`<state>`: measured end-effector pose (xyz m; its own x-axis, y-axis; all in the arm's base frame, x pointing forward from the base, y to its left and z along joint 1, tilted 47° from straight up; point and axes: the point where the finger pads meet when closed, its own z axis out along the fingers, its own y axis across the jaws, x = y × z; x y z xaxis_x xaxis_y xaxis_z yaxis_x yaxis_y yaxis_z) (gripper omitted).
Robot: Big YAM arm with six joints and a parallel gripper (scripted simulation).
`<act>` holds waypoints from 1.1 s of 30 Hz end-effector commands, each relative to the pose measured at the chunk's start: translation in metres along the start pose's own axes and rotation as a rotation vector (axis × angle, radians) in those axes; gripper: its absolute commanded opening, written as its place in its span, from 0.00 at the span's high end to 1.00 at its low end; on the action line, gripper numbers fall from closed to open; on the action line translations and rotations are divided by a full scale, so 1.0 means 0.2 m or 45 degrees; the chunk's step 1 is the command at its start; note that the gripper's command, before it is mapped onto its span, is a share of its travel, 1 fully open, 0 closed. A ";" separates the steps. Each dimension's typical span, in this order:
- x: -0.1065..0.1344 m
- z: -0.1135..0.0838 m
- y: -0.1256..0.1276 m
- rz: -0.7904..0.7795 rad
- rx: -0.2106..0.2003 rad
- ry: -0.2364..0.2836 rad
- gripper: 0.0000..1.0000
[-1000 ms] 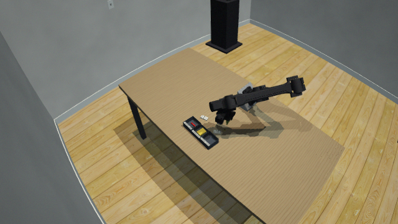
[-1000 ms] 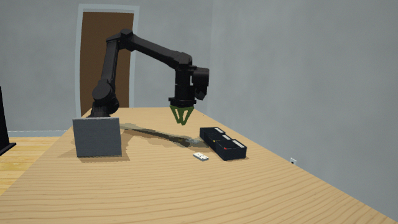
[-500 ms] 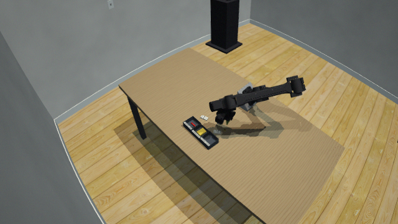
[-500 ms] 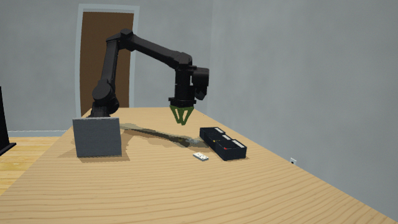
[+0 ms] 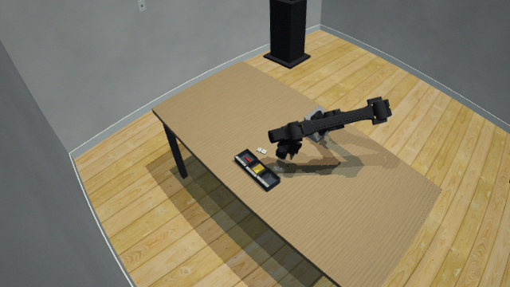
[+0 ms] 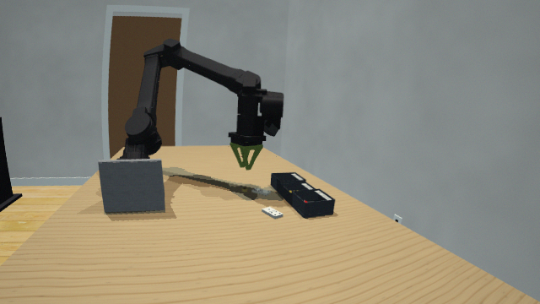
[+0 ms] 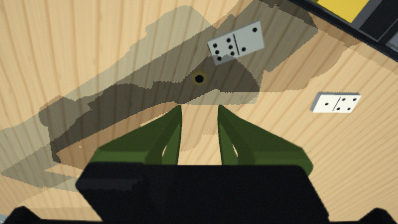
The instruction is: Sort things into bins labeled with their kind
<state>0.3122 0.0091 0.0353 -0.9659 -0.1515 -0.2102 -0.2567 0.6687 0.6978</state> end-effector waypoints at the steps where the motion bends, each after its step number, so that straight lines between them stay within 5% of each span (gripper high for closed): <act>1: -0.05 -0.05 -0.01 -0.017 0.018 -0.024 0.70; 8: -0.06 -0.07 0.00 -0.022 0.025 -0.032 0.70; 10: -0.01 0.05 0.00 0.003 -0.004 0.003 0.70; 22: 0.01 0.29 0.01 0.004 -0.005 0.005 0.70; 33: 0.00 0.30 0.01 0.004 -0.005 0.005 0.70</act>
<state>0.3145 0.0470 -0.0012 -0.9647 -0.1515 -0.2155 -0.2605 0.6709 0.6943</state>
